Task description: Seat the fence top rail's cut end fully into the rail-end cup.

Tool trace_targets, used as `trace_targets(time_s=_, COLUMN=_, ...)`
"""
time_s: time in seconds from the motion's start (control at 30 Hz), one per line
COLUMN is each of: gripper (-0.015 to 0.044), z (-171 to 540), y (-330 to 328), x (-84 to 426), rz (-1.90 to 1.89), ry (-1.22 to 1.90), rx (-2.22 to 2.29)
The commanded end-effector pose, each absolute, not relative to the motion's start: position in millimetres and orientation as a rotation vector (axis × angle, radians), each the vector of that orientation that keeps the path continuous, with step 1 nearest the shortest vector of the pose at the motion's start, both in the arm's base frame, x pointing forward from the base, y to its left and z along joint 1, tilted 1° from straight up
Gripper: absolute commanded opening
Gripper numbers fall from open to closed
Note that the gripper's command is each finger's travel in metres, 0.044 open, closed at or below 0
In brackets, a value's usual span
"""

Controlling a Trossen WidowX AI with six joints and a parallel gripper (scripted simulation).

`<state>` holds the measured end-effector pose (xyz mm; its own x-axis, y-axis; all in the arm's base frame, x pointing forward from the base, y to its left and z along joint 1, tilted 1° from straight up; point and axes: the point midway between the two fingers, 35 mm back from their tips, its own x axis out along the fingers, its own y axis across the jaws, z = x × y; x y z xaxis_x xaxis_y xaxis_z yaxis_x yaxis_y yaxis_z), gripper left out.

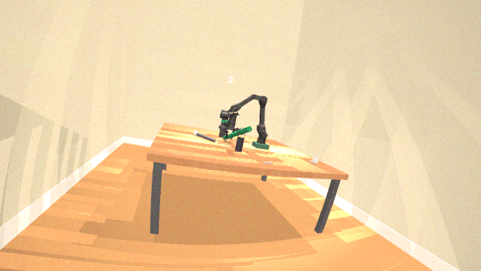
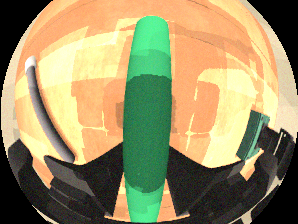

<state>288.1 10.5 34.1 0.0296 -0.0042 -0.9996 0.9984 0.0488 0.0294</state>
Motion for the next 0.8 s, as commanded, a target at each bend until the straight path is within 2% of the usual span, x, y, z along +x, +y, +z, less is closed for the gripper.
trace_targets(time_s=0.0, gripper=0.0025, z=38, y=11, x=288, rz=-1.154, ry=1.203, rx=1.188)
trace_targets(time_s=0.03, gripper=0.0, z=39, y=10, x=288, rz=-1.154, ry=1.203, rx=1.188)
trace_targets(time_s=0.6, gripper=0.0, z=120, y=-6, x=282, rz=-1.292, ry=0.979, rx=0.989)
trace_targets(time_s=0.77, gripper=0.0, z=124, y=-7, x=281, rz=-1.296, ry=0.968, rx=0.979)
